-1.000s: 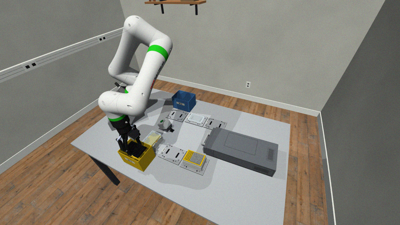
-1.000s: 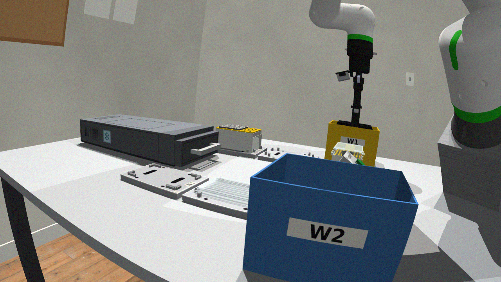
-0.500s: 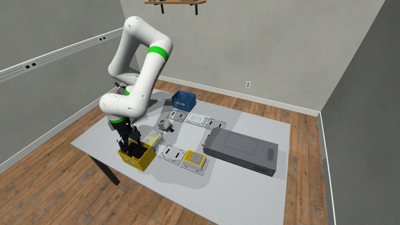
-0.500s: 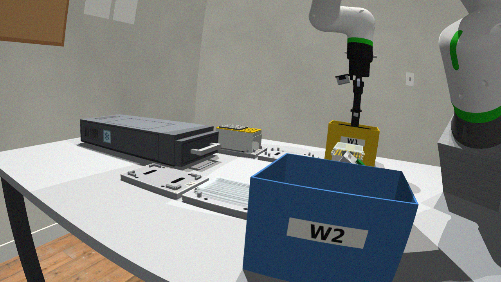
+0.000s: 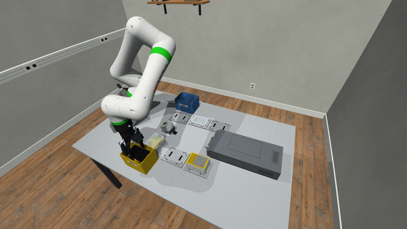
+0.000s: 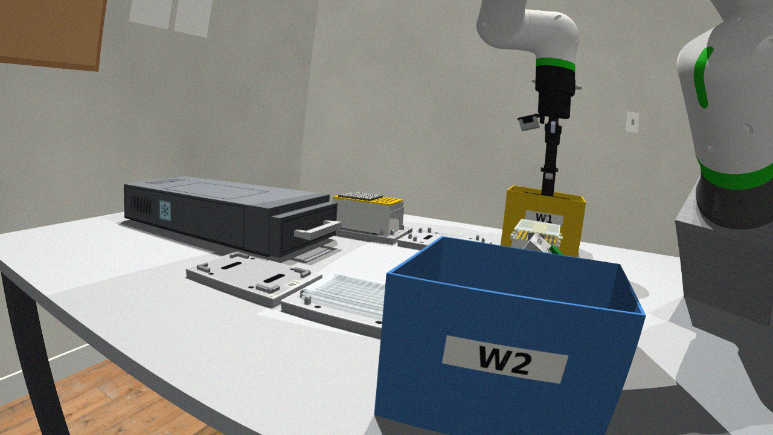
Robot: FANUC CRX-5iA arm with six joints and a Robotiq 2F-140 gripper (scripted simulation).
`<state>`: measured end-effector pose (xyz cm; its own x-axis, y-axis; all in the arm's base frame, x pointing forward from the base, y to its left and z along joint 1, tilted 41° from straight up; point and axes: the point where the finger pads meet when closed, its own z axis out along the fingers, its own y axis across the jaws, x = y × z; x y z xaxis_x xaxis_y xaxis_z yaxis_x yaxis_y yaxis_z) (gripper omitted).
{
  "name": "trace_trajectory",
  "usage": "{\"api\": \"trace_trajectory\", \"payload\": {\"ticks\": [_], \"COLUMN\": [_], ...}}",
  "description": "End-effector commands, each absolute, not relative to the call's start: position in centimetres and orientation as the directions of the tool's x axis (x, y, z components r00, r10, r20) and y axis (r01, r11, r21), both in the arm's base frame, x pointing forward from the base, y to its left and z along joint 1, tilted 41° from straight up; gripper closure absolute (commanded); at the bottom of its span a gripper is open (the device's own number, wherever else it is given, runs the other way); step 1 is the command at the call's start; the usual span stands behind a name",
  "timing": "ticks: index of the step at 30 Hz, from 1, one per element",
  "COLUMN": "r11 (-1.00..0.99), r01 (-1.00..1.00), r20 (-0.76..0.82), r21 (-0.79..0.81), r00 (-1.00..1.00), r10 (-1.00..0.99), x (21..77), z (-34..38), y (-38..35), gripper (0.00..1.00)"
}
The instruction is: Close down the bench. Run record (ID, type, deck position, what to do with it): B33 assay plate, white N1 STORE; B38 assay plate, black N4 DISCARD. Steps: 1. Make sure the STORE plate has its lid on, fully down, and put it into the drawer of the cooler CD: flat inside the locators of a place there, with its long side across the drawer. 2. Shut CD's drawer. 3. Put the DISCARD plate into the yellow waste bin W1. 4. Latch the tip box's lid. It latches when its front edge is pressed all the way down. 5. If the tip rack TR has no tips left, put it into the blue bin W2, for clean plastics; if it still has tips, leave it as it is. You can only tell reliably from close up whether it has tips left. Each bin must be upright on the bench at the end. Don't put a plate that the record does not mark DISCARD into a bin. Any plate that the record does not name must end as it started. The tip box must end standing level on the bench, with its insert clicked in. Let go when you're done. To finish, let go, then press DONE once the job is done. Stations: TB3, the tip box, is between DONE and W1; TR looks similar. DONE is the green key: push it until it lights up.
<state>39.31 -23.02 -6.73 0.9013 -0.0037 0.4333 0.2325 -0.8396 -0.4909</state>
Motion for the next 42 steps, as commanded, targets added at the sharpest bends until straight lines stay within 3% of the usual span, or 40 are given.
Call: {"api": "trace_trajectory", "payload": {"ticks": [1, 42], "r11": [-0.840, -0.840], "r01": [0.232, 0.232], "r20": [0.434, 0.434], "r21": [-0.490, -0.490], "r00": [0.901, 0.901], "r10": [-0.004, -0.004], "x": [39.3, 38.7], "z": [-6.7, -5.4], "y": [-23.1, -24.0], "gripper": [0.30, 0.30]}}
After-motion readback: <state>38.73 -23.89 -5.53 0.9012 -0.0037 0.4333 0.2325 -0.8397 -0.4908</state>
